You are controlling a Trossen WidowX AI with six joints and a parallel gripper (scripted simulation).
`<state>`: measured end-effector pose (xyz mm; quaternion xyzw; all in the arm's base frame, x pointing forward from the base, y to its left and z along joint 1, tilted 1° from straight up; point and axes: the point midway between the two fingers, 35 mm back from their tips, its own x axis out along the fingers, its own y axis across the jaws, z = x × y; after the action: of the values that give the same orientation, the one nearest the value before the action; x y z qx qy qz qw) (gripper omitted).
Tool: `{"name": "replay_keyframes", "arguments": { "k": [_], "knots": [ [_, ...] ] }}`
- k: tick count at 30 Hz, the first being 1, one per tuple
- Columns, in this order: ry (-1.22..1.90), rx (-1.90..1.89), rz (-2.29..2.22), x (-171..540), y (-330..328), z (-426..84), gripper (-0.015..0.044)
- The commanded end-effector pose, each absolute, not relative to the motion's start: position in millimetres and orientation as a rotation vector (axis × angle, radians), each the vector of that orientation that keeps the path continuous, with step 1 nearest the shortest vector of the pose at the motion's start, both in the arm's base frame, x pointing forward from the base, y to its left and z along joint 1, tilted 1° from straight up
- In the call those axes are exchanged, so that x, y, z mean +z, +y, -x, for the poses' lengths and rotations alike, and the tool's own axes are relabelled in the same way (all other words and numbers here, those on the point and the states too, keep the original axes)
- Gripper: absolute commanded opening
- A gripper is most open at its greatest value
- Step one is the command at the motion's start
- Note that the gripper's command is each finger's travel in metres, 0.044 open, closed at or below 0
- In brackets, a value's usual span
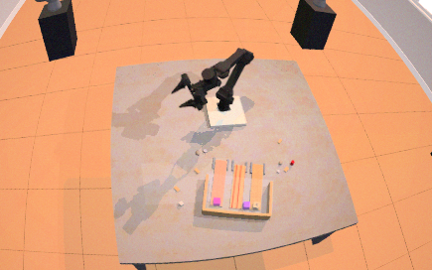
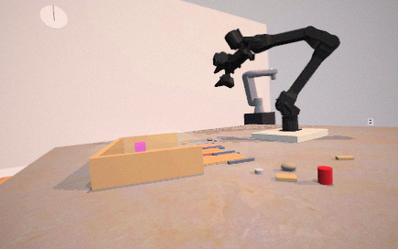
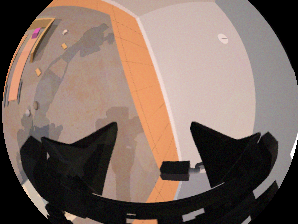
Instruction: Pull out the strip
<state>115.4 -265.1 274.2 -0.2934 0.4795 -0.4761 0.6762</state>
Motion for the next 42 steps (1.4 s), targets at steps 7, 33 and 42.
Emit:
{"name": "replay_keyframes", "arguments": {
  "k": [7,33,42],
  "knots": [
    [0.73,-0.614,0.424,234.9,-181.8,-239.9,0.04],
    [0.724,-0.105,-0.088,201.1,-22.4,-330.5,0.0269],
    [1.092,-0.136,-0.222,168.6,13.1,-380.0,0.0033]
  ]
}}
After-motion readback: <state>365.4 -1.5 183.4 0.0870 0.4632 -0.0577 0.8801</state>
